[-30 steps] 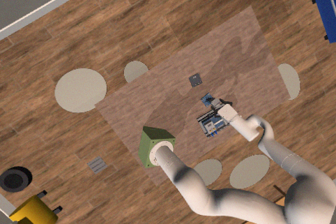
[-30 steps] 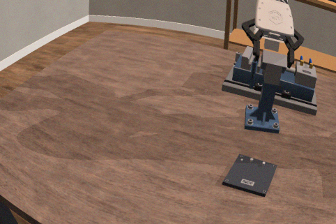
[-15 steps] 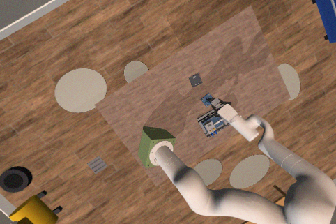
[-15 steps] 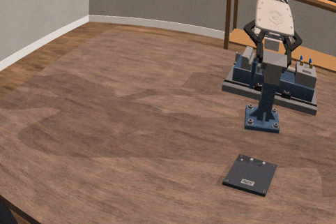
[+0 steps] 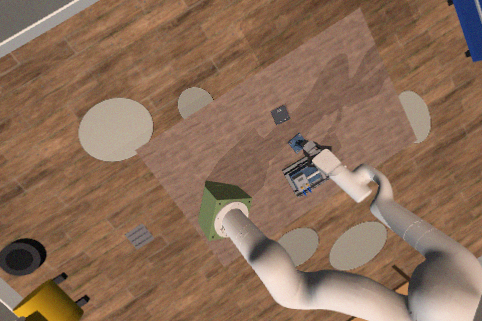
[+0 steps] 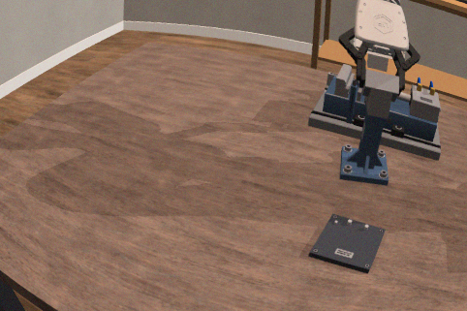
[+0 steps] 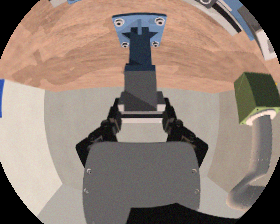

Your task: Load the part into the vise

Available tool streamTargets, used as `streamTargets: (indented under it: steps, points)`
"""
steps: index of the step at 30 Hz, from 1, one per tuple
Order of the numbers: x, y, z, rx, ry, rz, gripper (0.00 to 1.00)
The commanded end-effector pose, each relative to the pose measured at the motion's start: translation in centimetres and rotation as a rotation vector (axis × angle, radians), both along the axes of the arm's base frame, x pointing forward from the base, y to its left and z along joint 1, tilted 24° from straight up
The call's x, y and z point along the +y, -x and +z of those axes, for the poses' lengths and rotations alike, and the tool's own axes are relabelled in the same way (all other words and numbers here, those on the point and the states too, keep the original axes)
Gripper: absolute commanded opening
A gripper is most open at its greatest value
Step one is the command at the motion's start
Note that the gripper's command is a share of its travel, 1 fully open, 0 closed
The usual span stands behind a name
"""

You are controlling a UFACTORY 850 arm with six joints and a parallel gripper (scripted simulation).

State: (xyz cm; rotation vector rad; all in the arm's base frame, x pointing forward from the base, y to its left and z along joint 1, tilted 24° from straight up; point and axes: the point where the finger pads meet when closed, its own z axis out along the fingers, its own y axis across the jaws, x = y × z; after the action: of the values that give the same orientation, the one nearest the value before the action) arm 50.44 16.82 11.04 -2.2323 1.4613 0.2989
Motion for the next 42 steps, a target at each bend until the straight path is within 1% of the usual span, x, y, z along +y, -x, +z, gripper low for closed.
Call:
streamTargets:
  steps: [1,25,42]
  points:
    - [0.03,-0.04,0.06,-0.001,0.0,0.0,0.0]
    - [0.03,-0.03,0.09,-0.001,0.0,0.0,0.0]
    - [0.1,0.13,0.41,-0.001,0.0,0.0,0.0]
